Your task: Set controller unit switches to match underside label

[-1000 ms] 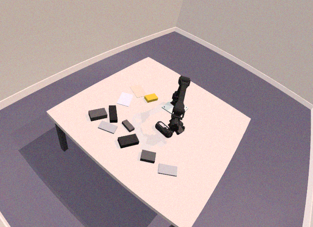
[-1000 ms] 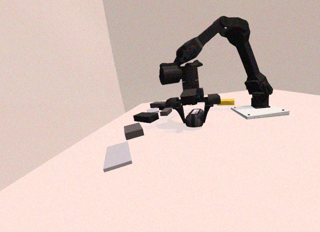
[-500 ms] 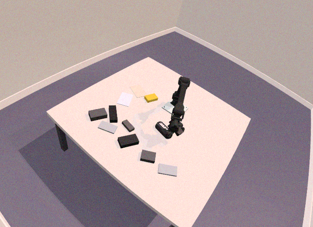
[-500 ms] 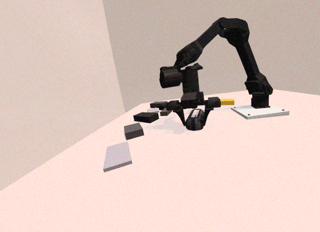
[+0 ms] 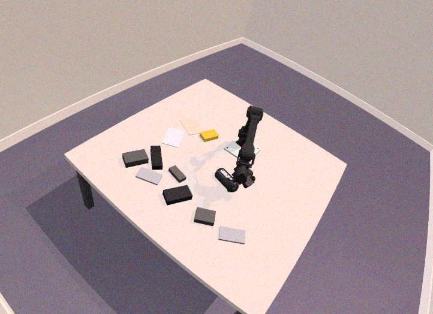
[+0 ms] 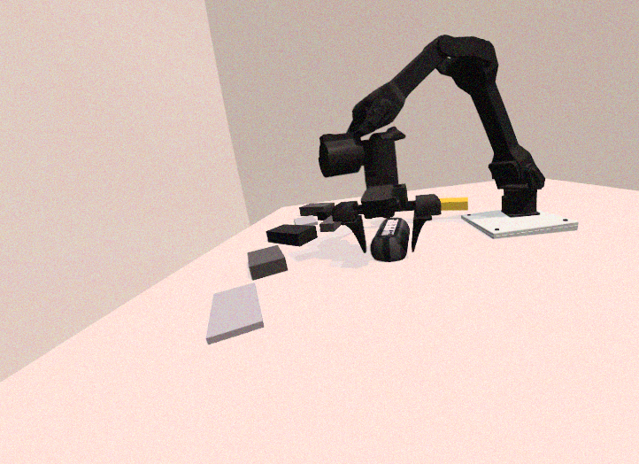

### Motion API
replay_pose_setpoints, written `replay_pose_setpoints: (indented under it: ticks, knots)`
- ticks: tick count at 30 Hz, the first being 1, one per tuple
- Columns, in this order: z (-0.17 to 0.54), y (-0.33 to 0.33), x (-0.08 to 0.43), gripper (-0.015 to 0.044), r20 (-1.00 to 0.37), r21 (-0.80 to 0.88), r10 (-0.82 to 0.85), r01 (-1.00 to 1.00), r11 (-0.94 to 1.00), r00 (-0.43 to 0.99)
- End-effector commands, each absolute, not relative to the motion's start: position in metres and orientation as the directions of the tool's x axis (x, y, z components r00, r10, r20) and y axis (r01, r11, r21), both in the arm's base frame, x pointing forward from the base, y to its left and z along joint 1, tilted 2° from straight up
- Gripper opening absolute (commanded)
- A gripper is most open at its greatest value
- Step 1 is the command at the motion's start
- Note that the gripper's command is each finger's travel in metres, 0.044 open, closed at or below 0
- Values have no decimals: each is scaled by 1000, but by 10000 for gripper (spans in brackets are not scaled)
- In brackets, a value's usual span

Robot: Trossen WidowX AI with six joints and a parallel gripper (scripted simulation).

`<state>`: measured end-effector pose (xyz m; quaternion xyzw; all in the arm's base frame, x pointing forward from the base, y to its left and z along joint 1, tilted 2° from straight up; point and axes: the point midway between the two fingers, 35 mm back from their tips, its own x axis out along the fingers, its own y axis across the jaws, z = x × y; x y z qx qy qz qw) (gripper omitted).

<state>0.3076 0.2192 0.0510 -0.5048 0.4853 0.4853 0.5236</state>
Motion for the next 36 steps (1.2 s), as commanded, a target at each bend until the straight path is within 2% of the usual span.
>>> replay_pose_setpoints:
  ticks: [1, 9, 29, 32, 36]
  knots:
    - [51, 219, 308, 440, -998, -58, 18, -998, 19, 58]
    - [90, 159, 304, 440, -998, -58, 14, -998, 19, 58]
    - [90, 159, 304, 440, -998, -58, 14, -998, 19, 58]
    - [91, 159, 305, 361, -999, -51, 14, -998, -26, 51]
    - [98, 162, 311, 256, -1000, -13, 14, -959, -282, 9]
